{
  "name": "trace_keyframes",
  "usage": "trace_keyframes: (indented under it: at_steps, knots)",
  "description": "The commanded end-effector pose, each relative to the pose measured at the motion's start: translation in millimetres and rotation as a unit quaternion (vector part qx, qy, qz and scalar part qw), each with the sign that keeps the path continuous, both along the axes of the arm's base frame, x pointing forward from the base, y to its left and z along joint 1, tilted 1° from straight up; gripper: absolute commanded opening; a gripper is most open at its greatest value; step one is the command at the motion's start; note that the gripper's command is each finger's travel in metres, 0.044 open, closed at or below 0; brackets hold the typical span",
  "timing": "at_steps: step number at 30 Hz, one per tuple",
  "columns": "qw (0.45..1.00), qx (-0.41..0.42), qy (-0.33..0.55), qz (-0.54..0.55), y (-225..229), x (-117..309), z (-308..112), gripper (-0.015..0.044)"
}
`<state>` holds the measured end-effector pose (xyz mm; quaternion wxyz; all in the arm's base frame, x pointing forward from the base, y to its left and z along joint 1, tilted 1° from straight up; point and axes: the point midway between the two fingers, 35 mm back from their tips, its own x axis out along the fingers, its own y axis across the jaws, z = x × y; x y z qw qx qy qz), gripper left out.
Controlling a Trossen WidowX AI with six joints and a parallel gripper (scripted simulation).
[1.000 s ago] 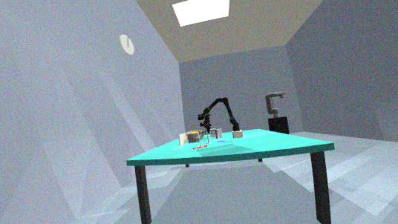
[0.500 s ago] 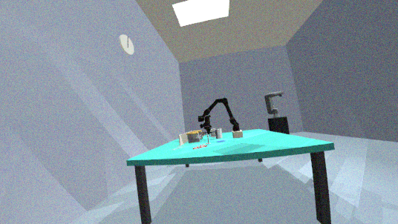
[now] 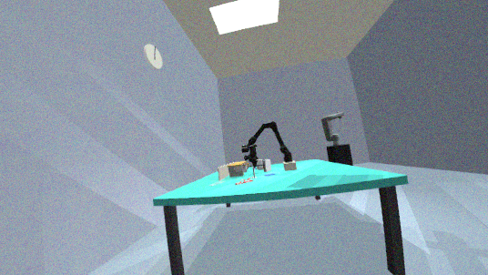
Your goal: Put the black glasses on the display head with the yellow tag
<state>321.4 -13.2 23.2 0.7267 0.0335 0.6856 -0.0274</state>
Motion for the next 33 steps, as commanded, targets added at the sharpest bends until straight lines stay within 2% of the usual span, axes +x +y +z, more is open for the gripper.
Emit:
trace_keyframes:
  at_steps: [1,29,33]
  knots:
    - [1.0,0.002,0.009,-0.002,0.8,-3.7,-9.2,0.0]
    - [1.0,0.002,0.009,-0.002,1.2,-6.3,-31.3,0.0]
    - [1.0,0.0,0.004,0.0,0.5,-3.9,-28.0,0.0105]
